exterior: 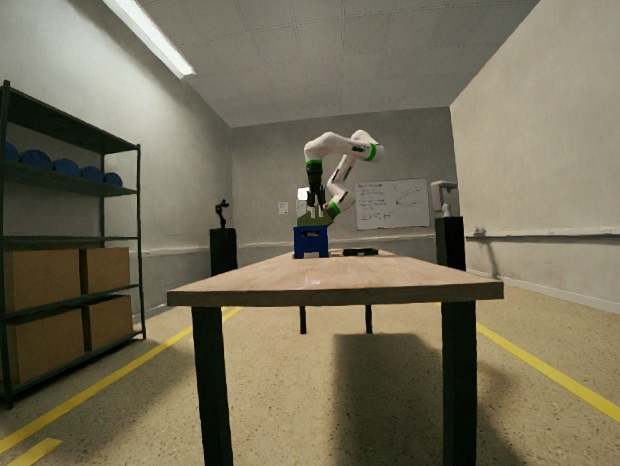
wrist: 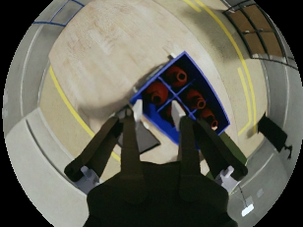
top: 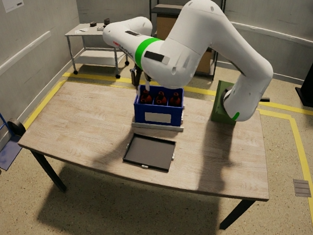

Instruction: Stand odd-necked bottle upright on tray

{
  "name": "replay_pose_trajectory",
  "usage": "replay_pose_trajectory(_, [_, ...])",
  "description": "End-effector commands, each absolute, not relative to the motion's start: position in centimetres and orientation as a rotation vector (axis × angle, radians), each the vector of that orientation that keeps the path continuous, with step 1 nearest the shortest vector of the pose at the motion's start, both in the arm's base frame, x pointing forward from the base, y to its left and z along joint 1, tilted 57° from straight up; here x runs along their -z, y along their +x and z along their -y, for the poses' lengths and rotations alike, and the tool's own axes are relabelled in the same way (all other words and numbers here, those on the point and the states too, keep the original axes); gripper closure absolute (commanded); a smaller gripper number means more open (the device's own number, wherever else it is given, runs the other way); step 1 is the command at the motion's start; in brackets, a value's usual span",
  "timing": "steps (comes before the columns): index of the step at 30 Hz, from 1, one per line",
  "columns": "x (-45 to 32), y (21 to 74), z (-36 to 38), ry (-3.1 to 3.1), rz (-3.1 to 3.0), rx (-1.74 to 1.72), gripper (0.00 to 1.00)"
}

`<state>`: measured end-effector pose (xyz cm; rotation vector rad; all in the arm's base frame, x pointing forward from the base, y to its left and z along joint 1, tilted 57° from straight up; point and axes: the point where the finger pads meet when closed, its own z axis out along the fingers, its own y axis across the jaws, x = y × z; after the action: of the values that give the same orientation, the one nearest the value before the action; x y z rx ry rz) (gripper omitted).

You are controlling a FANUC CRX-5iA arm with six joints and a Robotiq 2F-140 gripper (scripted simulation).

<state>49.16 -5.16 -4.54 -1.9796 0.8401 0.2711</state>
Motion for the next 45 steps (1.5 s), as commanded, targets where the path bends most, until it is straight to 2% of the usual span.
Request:
replay_pose_trajectory(1, [4.7, 49.2, 5.0, -1.98, -0.841, -0.27, 0.56])
replay_pose_trajectory(45, [6.7, 49.8, 1.9, -1.98, -0.841, -0.27, 0.56])
